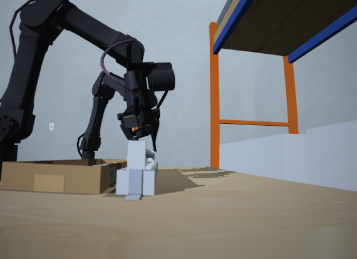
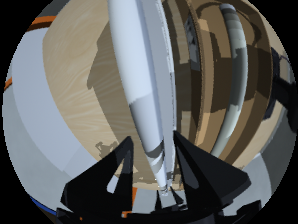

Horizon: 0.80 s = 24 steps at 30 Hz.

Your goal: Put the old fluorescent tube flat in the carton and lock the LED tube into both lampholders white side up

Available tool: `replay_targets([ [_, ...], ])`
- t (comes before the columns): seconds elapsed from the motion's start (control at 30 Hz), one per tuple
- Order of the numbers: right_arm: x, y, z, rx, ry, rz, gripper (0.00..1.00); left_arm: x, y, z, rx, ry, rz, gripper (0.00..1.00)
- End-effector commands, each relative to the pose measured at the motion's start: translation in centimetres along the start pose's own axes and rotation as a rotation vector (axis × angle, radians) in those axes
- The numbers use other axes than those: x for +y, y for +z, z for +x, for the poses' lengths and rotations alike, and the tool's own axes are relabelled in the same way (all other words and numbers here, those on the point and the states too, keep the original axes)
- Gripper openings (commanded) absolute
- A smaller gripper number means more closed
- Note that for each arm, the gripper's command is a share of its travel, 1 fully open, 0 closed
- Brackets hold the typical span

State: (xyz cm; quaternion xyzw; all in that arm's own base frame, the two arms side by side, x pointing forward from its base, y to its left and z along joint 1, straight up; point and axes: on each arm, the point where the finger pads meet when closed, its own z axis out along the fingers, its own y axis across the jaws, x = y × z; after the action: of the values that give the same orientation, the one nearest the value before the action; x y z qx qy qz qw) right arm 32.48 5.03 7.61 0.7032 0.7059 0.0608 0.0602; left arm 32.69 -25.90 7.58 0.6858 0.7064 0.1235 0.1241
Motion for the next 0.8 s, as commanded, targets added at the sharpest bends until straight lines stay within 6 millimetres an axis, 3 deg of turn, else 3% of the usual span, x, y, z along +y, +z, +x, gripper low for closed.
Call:
replay_targets([
  [0.0, 0.1, -2.5, -0.2, -0.01, 0.009, -0.011, 0.49, 0.5, -2.8, -0.3, -0.017, -0.007, -0.023, 0.49],
  [0.17, 0.9, -3.2, 0.3, -0.003, -0.009, -0.044, 0.49, 1.0, -3.4, -0.8, -0.037, -0.012, -0.043, 0.49],
  [0.2, 0.0, -3.6, 0.0, -0.011, 0.0, -0.001, 0.49, 0.6, -4.2, -0.3, -0.017, -0.011, -0.024, 0.49],
  [0.5, -0.2, -7.0, 0.1, -0.009, -0.002, -0.006, 0.49, 0.6, -7.5, -0.2, -0.021, -0.013, -0.028, 0.49],
  [0.53, 0.5, -6.1, -0.1, -0.008, 0.003, -0.021, 0.49, 1.1, -7.2, -0.8, -0.044, -0.017, -0.048, 0.49],
  [0.6, -0.7, -5.2, -0.2, -0.014, 0.001, 0.013, 0.49, 1.4, -6.2, -0.2, -0.036, -0.034, -0.048, 0.49],
  [0.63, -1.3, -5.1, -0.3, -0.015, 0.001, 0.018, 0.49, 1.0, -5.8, 0.2, -0.027, -0.032, -0.04, 0.49],
  [0.67, -0.6, -5.6, -0.2, -0.012, 0.001, 0.001, 0.49, 0.3, -6.1, 0.2, -0.017, -0.016, -0.026, 0.49],
  [0.73, -0.6, -5.6, -0.2, -0.012, 0.001, 0.001, 0.49, 0.3, -6.1, 0.2, -0.017, -0.016, -0.026, 0.49],
  [0.77, -0.5, -5.2, -0.3, -0.013, 0.001, 0.007, 0.49, 1.1, -6.3, -0.7, -0.046, -0.023, -0.044, 0.49],
])
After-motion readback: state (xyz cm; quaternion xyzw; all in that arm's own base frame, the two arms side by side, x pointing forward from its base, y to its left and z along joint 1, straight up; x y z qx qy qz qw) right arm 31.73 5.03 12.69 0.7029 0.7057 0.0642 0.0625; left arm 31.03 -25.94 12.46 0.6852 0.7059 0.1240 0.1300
